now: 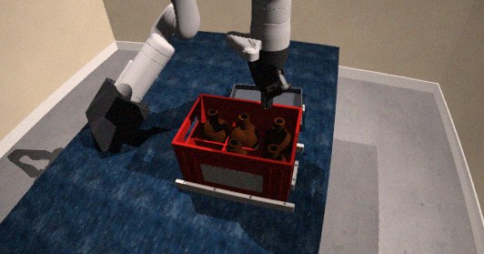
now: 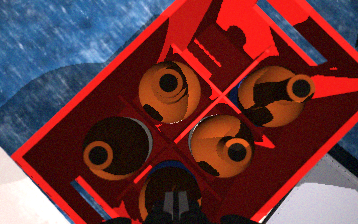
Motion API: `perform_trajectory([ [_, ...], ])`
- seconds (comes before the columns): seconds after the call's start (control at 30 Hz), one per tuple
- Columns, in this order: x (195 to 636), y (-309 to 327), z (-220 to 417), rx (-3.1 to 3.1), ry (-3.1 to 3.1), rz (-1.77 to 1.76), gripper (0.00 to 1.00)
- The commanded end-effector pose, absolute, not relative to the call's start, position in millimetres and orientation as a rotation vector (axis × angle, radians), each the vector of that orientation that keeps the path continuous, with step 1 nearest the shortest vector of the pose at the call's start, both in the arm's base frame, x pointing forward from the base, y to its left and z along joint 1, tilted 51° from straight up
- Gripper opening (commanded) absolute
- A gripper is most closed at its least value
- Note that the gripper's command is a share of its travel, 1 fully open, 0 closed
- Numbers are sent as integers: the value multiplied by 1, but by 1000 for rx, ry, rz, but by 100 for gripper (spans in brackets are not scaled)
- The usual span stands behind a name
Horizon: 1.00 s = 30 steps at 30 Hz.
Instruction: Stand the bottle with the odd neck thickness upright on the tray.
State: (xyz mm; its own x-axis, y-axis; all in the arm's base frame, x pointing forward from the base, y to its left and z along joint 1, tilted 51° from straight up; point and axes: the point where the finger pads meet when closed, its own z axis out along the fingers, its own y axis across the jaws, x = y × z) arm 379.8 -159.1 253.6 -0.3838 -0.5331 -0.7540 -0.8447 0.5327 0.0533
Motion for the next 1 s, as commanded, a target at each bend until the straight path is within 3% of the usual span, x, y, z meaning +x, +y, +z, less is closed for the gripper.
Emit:
perform_trajectory([
  [0.0,355,-180,227,-1067,2085,589,0],
  [0.3,278,-205,147,-1072,2072,594,0],
  [0.5,274,-205,143,-1073,2069,595,0],
  [0.53,274,-205,143,-1073,2069,595,64],
  [0.97,274,-205,143,-1073,2069,595,64],
])
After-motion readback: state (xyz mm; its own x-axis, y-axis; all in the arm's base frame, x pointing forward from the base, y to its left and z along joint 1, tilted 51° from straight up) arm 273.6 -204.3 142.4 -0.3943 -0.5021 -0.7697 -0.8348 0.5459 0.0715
